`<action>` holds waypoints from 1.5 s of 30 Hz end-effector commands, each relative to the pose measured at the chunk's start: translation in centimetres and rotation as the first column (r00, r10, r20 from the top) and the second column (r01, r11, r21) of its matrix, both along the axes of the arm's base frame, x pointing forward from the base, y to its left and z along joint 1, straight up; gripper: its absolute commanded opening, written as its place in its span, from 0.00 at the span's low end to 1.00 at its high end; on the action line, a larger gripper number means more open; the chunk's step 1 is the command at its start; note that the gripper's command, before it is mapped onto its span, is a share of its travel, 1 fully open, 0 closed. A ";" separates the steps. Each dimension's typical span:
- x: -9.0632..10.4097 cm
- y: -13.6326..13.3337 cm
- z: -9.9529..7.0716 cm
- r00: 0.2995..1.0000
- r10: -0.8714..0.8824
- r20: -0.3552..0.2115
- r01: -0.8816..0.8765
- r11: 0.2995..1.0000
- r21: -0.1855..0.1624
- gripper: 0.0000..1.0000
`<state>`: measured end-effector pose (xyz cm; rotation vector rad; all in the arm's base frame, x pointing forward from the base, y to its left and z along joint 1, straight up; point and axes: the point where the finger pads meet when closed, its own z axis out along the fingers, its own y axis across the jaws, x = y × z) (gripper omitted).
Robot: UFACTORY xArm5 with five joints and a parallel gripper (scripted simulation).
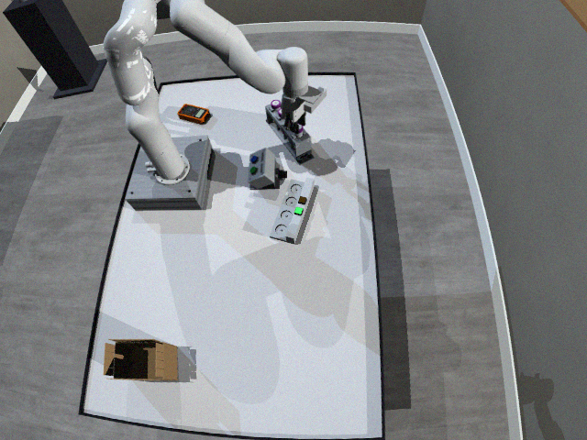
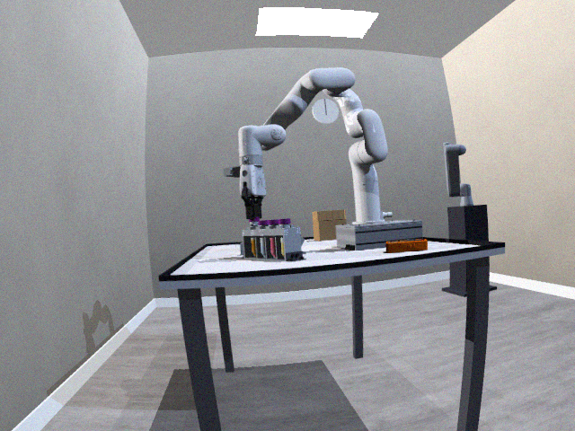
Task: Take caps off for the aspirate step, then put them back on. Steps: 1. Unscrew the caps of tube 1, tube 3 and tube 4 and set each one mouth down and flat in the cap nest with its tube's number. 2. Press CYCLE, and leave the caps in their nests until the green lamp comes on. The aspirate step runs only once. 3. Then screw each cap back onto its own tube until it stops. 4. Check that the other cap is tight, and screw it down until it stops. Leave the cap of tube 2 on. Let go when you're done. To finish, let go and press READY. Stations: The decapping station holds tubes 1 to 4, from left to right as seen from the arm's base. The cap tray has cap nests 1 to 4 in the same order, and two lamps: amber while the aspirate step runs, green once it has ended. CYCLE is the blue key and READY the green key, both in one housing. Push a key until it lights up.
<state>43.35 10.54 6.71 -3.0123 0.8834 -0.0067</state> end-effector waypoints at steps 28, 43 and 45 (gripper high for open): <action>0.1 0.0 -0.8 1.000 0.000 0.002 0.000 1.000 0.005 0.00; 0.1 0.0 -0.8 1.000 0.000 0.002 0.000 1.000 0.005 0.46; 0.1 0.0 -0.8 1.000 0.000 0.002 0.000 1.000 0.005 0.46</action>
